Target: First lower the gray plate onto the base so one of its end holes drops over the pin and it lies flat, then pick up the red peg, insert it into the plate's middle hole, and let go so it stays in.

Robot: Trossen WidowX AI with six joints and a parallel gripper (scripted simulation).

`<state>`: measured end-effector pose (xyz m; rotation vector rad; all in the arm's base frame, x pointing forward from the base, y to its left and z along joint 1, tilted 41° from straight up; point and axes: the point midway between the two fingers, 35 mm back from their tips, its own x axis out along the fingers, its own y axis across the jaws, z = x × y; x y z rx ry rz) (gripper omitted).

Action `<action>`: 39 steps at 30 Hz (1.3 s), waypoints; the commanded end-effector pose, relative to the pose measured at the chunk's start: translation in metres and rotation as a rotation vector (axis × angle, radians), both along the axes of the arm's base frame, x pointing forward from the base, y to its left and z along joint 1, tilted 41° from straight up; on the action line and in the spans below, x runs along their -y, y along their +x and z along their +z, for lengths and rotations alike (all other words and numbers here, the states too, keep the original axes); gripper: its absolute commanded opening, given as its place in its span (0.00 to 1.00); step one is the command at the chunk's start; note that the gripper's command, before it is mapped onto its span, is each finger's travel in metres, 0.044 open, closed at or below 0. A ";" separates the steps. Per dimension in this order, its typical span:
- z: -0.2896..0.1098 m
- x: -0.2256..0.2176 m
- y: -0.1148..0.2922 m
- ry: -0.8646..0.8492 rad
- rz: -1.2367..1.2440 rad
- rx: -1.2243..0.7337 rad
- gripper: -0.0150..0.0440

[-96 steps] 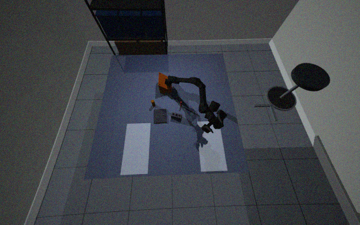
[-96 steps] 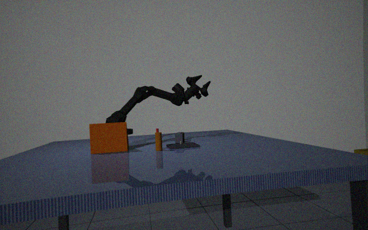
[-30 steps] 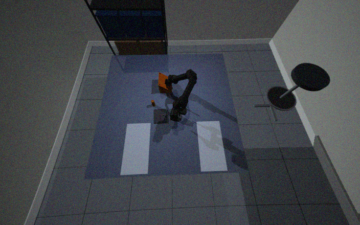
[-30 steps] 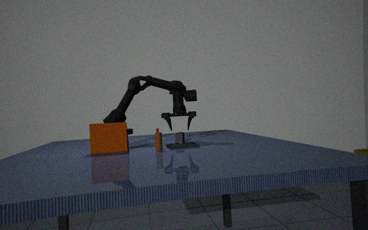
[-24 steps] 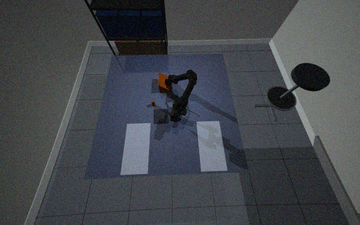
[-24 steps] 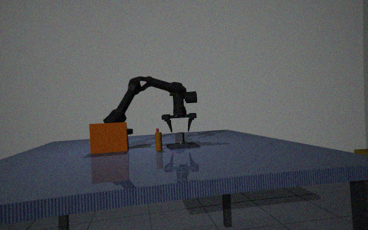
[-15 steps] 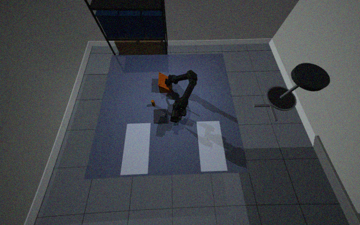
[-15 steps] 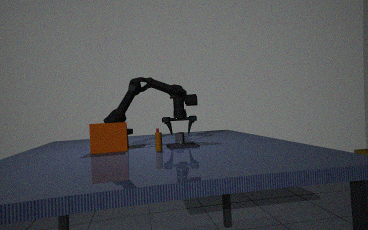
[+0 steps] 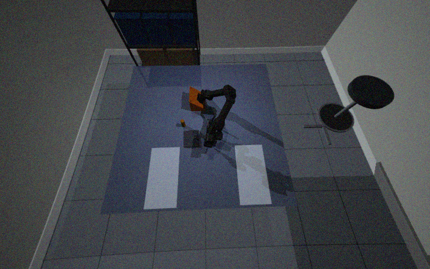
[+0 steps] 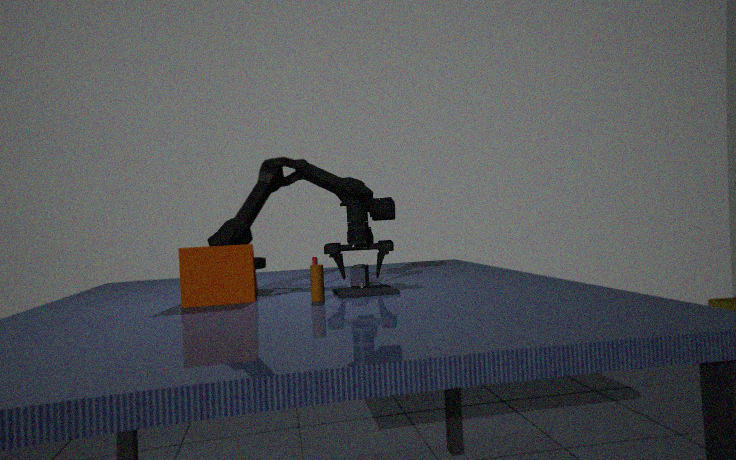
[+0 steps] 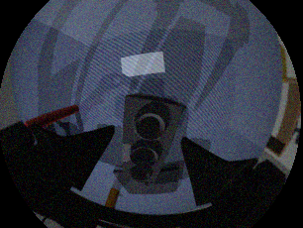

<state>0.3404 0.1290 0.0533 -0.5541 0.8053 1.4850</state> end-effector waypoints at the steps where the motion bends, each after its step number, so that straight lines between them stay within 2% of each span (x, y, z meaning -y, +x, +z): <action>1: -0.006 -0.004 -0.003 0.004 -0.004 -0.012 1.00; 4: -0.007 -0.006 -0.004 0.004 -0.004 -0.012 1.00; 17: -0.007 -0.006 -0.004 0.004 -0.004 -0.012 0.42; 32: -0.007 -0.006 -0.004 0.004 -0.004 -0.012 0.25; 39: -0.004 -0.003 -0.002 0.003 -0.004 -0.012 0.25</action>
